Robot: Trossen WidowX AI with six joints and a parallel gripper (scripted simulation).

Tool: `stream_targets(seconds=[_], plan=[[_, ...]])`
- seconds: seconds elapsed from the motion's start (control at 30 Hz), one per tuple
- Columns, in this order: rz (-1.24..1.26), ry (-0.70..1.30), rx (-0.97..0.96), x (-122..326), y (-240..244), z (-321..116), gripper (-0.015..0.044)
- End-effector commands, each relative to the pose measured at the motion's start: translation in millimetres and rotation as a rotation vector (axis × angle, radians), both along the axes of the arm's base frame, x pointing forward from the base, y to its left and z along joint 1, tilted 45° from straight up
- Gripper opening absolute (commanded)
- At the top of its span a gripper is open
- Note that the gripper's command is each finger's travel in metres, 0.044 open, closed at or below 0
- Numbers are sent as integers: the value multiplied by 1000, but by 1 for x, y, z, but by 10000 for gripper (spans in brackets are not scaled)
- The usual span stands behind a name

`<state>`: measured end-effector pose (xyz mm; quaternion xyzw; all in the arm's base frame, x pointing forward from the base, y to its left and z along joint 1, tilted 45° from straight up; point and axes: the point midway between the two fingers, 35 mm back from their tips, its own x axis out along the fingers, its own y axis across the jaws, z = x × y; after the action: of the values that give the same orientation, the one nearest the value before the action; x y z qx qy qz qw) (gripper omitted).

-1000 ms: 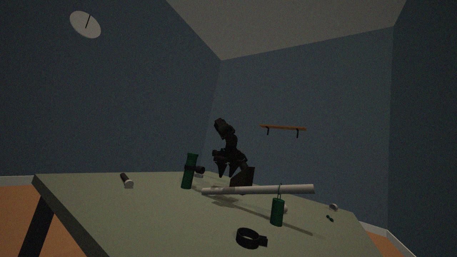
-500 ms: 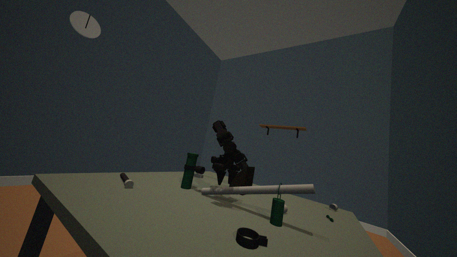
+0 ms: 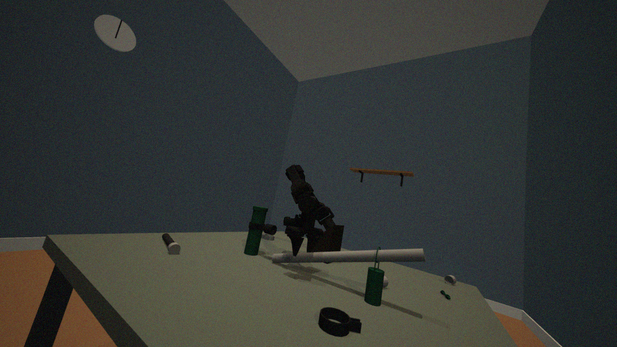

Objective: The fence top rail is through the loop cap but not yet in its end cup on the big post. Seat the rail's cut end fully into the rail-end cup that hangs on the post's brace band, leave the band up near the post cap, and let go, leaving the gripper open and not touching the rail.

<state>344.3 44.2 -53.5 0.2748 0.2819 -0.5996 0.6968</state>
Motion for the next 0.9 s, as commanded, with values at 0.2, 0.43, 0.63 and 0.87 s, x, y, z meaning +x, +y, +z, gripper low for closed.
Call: stream_targets(seconds=[0.2, 0.43, 0.63, 0.87], plan=[[-1, 11, -8, 0, -13, -13, 440], [-1, 10, -10, 0, -22, -21, 440], [-1, 10, -11, 1, -28, -27, 440], [-1, 10, -10, 1, -28, -27, 309]])
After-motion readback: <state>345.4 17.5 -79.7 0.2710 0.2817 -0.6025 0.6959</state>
